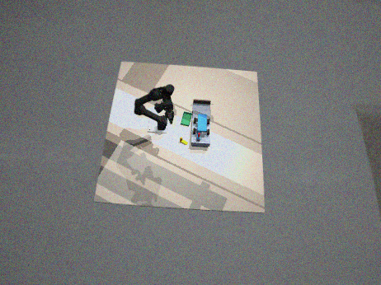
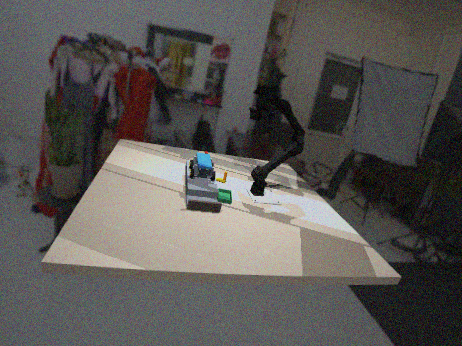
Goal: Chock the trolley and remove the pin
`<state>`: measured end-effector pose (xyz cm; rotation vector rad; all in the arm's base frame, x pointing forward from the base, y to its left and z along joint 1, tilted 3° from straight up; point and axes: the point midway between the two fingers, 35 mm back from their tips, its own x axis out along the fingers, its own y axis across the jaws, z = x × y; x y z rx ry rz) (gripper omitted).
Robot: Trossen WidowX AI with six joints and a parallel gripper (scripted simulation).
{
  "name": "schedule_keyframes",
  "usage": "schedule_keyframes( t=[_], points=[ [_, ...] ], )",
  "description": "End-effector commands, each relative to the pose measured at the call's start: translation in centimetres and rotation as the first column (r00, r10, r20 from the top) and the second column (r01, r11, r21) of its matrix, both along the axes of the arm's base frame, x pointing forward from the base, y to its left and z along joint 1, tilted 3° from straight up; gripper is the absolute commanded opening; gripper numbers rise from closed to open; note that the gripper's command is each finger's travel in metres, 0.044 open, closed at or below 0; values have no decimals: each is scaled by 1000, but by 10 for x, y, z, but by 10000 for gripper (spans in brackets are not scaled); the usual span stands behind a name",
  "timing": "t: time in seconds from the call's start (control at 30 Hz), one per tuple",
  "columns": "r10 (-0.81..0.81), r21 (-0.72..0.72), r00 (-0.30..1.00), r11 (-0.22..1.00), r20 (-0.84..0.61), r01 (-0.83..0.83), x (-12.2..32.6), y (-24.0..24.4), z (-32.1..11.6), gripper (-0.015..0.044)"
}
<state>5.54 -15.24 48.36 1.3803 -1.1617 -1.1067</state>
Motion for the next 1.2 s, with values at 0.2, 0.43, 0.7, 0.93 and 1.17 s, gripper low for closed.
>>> schedule_keyframes(
  t=[0.2, 0.43, 0.7, 0.93, 1.17],
  points=[
    [75, 13, 937, 997, -342, -75, 26, -3, -17, 216],
    [168, 68, 687, 983, -707, -170, 54, -8, -44, 190],
    [250, 184, 241, 947, -938, -264, 79, -13, -79, 190],
    [276, 325, -189, 890, -942, -321, 95, -18, -114, 190],
    [234, 487, -567, 802, -789, -346, 105, -20, -150, 190]
  ],
)
